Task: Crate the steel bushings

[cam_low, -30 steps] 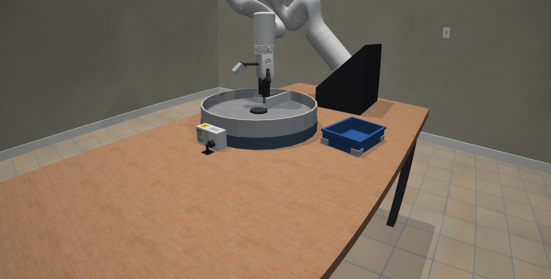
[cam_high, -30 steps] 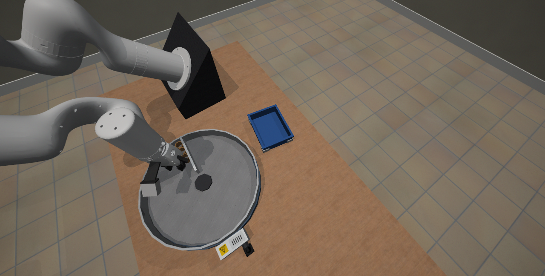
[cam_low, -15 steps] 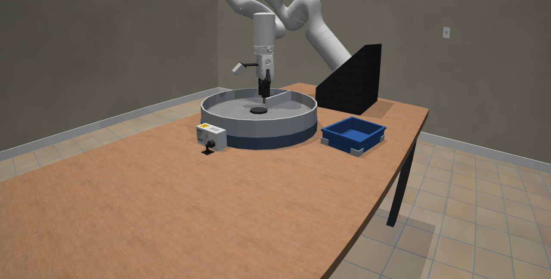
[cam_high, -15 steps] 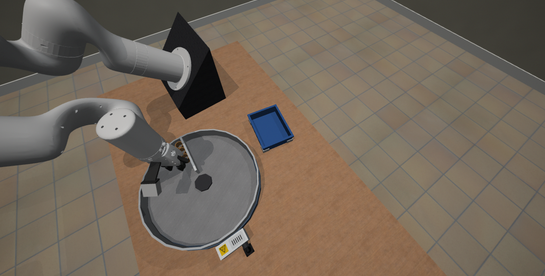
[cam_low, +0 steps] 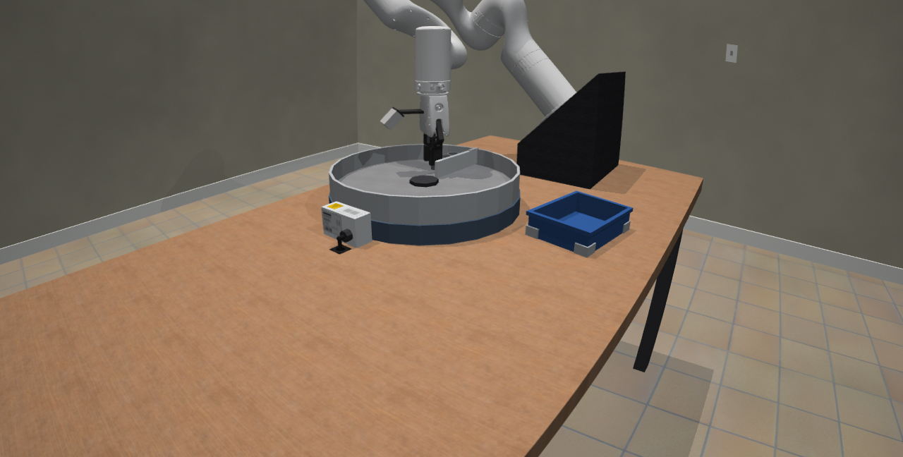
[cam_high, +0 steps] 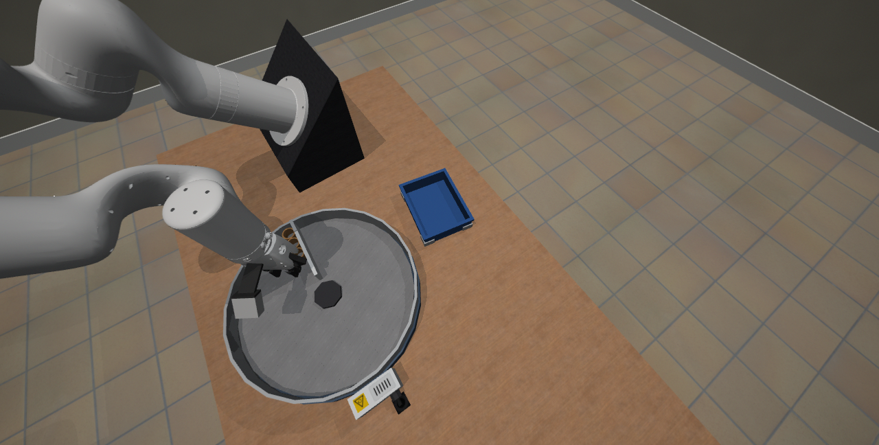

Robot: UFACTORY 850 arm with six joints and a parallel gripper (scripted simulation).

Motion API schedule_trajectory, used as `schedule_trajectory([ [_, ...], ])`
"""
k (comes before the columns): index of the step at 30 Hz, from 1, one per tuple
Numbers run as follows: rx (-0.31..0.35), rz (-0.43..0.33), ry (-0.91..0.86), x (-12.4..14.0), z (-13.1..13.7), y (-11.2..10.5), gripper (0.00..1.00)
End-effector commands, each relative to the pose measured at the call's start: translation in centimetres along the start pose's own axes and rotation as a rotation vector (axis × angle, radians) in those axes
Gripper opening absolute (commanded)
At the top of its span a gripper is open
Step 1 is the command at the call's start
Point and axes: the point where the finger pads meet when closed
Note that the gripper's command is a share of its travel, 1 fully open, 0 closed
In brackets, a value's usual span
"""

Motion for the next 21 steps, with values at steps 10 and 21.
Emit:
schedule_trajectory([
  [10,-0.001,0.001,0.0,-0.06,-0.03,1.0,0.4],
  [21,-0.001,0.001,0.0,-0.06,-0.03,1.0,0.0],
])
Point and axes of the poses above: the point where the finger pads meet when closed, its own y axis out along the fingers, its own z axis across the jaws, x = y × z, and after that the axes turned 1 degree about y, right-handed
